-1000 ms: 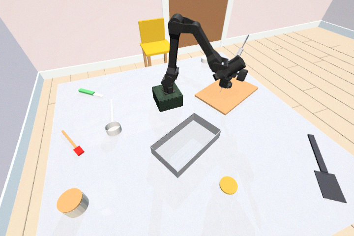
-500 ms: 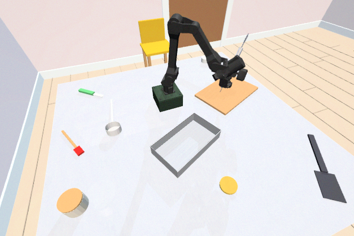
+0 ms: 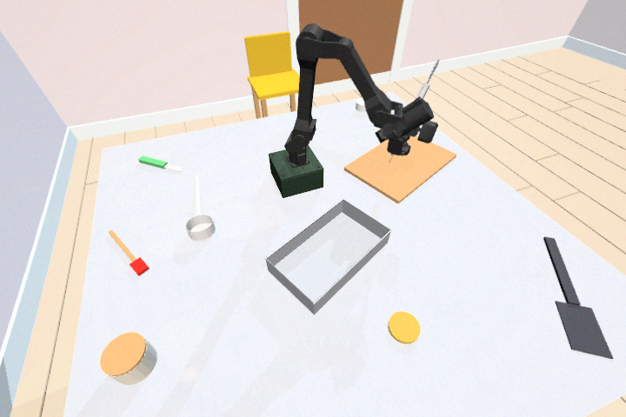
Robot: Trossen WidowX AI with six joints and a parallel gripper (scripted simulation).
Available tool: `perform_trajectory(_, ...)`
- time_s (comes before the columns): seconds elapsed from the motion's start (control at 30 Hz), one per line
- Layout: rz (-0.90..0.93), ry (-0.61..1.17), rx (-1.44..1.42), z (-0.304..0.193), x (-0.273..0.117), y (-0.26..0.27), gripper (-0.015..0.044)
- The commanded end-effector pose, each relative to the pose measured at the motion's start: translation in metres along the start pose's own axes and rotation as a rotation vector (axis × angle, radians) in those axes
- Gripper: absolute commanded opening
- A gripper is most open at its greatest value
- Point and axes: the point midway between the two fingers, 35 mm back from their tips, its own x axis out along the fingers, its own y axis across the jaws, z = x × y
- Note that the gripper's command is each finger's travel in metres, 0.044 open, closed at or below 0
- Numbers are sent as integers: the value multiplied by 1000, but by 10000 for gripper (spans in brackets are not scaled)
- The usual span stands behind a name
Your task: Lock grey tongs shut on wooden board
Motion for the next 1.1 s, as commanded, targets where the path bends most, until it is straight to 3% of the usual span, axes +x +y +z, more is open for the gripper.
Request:
perform_trajectory(0.0, -2, 10, -6, -4, -1, -1, -150)
perform_trajectory(0.27, 5, -47, 21, -2, 7, 5, -150)
perform_trajectory(1.07, 25, -511, 119, 13, 45, 19, -150)
